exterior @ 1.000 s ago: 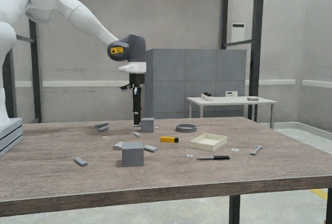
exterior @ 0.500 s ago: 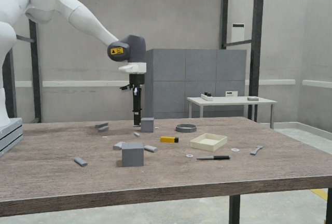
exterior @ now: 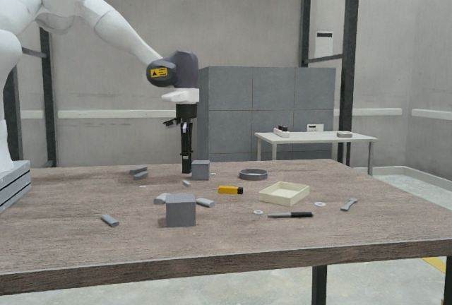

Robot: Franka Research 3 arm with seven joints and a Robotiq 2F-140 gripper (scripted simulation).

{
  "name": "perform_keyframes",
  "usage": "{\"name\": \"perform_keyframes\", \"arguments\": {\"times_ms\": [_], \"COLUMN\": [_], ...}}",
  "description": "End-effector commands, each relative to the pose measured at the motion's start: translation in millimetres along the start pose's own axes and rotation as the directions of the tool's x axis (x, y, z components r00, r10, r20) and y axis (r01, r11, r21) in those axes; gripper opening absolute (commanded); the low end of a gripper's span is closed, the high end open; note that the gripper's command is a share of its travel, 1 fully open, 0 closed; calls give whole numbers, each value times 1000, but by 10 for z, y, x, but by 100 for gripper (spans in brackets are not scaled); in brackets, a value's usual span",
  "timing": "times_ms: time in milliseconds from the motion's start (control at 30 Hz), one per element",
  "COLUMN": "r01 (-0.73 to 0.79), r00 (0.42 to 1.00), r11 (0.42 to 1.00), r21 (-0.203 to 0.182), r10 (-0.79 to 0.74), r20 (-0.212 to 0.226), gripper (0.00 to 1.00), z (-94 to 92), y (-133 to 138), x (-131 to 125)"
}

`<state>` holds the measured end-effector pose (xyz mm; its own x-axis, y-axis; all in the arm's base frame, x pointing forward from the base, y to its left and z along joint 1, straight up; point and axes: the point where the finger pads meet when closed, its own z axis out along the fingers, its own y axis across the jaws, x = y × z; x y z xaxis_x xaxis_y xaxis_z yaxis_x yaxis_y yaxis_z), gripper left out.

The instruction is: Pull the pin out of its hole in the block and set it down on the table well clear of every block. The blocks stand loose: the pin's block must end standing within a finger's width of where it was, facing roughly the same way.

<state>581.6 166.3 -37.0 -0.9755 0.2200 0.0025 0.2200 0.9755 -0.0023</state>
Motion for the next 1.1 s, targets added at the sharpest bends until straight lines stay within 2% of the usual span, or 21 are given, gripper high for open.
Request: {"name": "perform_keyframes", "arguments": {"times_ms": [0, 333, 367, 1067], "r01": [4, 4, 4, 4], "r00": [1000, 1000, 1000, 1000], "r11": [1000, 1000, 1000, 1000], "r21": [-1, -3, -3, -3], "r10": [-4, -4, -4, -4], "r20": [5, 6, 6, 6], "gripper": [33, 33, 10, 10], "z": [5, 17, 17, 17], "y": [2, 10, 10, 10], "x": [-18, -22, -22, -22]}}
